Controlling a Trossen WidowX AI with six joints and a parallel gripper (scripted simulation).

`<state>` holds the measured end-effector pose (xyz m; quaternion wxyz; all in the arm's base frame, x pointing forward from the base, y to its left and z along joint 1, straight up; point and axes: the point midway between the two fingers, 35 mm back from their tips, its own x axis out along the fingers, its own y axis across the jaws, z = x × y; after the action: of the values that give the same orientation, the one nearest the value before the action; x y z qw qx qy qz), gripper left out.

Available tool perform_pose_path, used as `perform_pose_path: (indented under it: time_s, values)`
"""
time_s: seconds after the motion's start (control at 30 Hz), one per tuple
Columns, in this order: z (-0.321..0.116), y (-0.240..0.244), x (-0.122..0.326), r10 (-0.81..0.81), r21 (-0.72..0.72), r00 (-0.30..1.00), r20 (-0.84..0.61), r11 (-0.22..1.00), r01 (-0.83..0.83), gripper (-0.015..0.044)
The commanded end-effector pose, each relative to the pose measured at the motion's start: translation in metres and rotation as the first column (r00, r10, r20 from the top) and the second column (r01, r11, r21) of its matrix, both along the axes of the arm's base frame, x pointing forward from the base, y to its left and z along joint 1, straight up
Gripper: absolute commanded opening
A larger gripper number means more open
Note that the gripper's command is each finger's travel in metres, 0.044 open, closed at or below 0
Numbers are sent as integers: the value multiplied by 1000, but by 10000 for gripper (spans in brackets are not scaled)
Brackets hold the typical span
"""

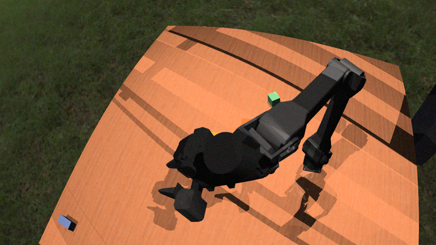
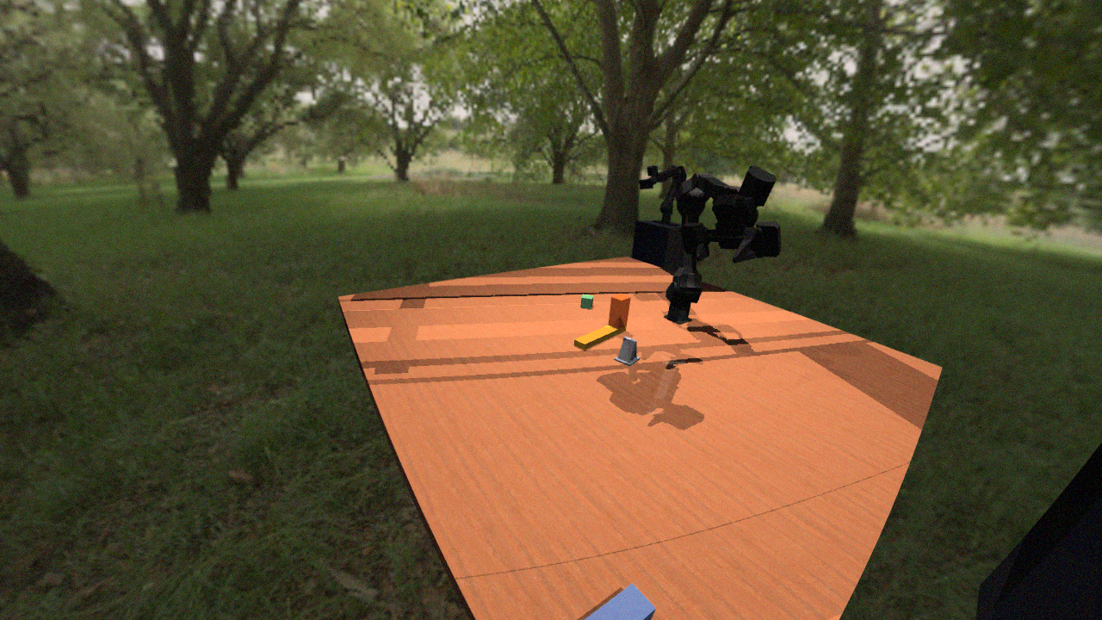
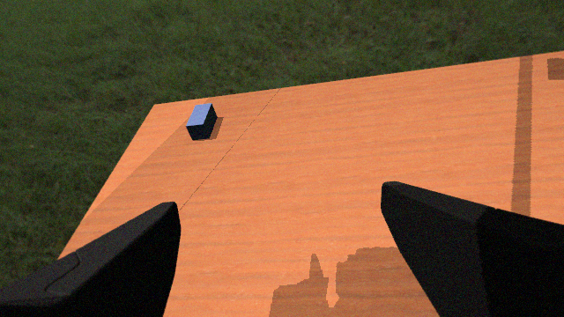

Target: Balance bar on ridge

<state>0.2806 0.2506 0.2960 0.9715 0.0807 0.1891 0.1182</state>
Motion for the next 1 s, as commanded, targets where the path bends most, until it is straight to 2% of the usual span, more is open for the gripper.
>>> perform_pose_path:
  time_s: [0.0,0.47,0.97]
  values:
    - [-11,-13,13,-7,-91,999,-42,996,4,315]
    - [-42,-66,44,-46,-331,978,-203,943,-25,315]
    - [-68,-132,59,-133,-464,905,-404,883,-77,315]
